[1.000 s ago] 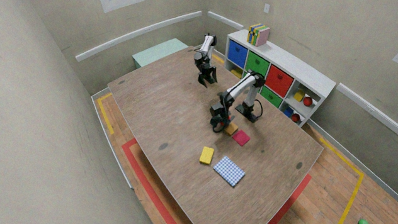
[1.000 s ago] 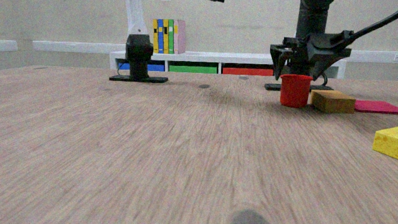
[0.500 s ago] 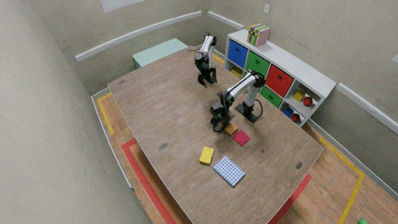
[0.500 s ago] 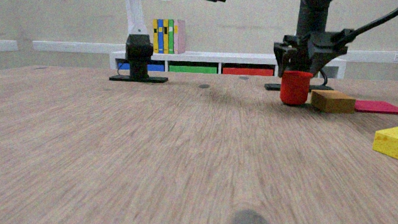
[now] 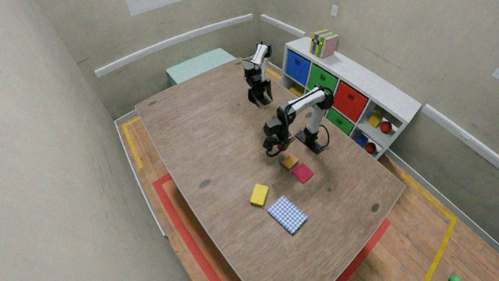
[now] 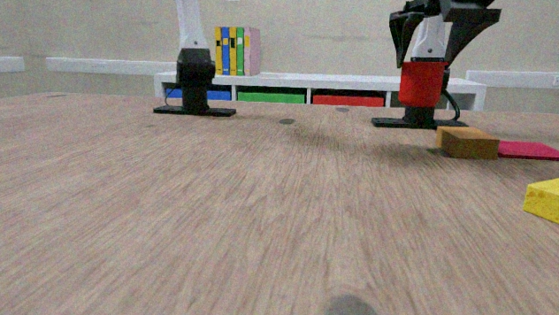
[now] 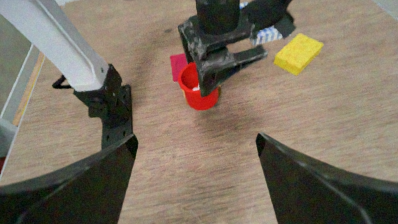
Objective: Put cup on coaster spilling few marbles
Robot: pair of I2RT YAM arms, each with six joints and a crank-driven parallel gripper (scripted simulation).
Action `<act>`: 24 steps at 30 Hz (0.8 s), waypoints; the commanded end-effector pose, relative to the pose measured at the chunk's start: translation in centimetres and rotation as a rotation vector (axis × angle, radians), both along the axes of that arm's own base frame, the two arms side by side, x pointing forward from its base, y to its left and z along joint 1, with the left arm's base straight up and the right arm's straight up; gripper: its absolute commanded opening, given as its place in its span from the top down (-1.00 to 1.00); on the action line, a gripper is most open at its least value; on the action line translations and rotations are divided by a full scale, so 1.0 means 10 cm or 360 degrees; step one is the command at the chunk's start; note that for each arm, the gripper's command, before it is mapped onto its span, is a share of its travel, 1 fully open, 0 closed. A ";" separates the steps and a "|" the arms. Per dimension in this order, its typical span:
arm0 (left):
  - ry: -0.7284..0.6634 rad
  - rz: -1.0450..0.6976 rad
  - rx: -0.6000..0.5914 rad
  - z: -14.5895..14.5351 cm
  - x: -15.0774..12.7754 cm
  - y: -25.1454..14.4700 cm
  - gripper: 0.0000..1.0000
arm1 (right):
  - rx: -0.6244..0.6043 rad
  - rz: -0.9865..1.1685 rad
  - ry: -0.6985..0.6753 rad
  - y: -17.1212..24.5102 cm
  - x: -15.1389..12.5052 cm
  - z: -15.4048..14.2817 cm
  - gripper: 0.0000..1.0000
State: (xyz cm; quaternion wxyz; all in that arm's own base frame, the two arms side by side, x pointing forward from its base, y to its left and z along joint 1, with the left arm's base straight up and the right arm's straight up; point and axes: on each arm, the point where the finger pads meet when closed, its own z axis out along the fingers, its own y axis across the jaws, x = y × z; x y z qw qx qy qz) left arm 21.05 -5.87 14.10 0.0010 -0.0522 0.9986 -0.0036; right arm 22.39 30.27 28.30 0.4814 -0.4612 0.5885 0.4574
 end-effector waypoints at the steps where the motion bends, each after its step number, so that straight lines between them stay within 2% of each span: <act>1: -0.0032 -0.0046 0.0018 0.09 0.05 0.13 -0.52 | 0.0104 0.0032 -0.0076 0.09 0.00 0.31 -1.00; 6: -0.0025 -0.0113 0.0007 0.05 0.14 0.42 -0.52 | 0.0166 0.0056 -0.0092 0.16 0.01 0.47 -1.00; 11: -0.0043 -0.0125 0.0010 -0.01 0.22 0.96 -0.52 | 0.0224 0.0092 -0.0103 0.24 0.00 0.62 -1.00; 14: -0.0038 -0.0098 0.0005 -0.04 0.20 1.24 -0.52 | 0.0248 0.0115 -0.0108 0.29 -0.01 0.69 -1.00; 16: -0.0038 -0.0098 0.0005 -0.04 0.20 1.24 -0.52 | 0.0248 0.0115 -0.0108 0.29 -0.01 0.69 -1.00; 24: -0.0024 -0.0018 -0.0002 -0.09 0.07 1.73 -0.52 | 0.0275 0.0162 -0.0117 0.41 -0.02 0.79 -1.00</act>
